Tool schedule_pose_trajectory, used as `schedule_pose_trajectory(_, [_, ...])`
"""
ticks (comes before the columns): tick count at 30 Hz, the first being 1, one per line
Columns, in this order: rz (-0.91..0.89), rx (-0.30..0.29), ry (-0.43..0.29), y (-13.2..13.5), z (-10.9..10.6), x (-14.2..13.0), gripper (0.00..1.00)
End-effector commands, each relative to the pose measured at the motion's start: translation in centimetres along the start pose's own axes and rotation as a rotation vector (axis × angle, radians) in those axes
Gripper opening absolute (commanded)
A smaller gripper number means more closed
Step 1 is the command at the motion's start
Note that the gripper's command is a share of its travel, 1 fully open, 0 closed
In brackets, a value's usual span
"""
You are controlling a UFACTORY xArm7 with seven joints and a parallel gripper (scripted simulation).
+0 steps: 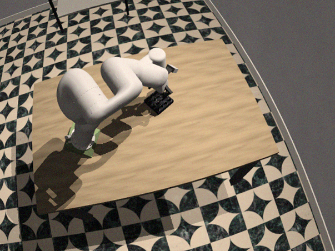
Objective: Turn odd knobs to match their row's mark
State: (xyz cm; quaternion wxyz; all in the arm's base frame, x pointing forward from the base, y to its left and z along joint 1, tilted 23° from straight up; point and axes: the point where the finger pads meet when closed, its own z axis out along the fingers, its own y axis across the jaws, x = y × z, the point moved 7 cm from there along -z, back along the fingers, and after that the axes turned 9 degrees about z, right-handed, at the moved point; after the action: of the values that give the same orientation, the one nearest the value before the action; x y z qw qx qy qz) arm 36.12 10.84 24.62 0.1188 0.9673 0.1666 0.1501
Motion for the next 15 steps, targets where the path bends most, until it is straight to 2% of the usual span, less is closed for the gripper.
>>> schedule_pose_trajectory(1, [0.092, -0.035, -0.003, 0.56, 0.81, -0.95, 1.0])
schedule_pose_trajectory(15, [0.116, -0.042, -0.005, 0.73, 1.06, -1.25, 1.0])
